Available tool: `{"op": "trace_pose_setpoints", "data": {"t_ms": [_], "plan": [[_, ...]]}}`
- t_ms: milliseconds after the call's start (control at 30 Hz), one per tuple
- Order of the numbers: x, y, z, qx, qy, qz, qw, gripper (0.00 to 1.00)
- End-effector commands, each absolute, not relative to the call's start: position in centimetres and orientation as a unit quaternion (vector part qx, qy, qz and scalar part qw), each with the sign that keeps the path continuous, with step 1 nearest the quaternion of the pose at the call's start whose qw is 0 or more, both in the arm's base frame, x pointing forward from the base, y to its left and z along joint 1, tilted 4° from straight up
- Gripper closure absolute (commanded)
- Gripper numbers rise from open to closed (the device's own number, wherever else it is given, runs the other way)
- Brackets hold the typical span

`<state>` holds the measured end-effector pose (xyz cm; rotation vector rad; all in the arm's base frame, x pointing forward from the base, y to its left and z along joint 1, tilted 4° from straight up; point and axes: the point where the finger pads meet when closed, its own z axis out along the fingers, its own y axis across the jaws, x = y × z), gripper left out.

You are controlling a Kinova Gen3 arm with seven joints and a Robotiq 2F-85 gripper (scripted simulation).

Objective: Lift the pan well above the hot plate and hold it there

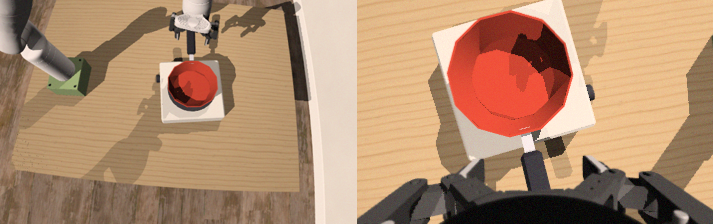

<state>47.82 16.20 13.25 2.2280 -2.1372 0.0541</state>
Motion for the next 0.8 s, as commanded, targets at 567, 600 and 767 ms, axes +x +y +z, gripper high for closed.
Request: {"op": "trace_pose_setpoints", "data": {"t_ms": [567,600,767], "plan": [[47.7,19.1,12.0,0.792,-0.609,0.012,0.028,0.00],[47.7,19.1,12.0,0.793,-0.609,0.012,0.028,0.00],[47.7,19.2,12.0,0.793,-0.608,0.012,0.028,0.00]]}}
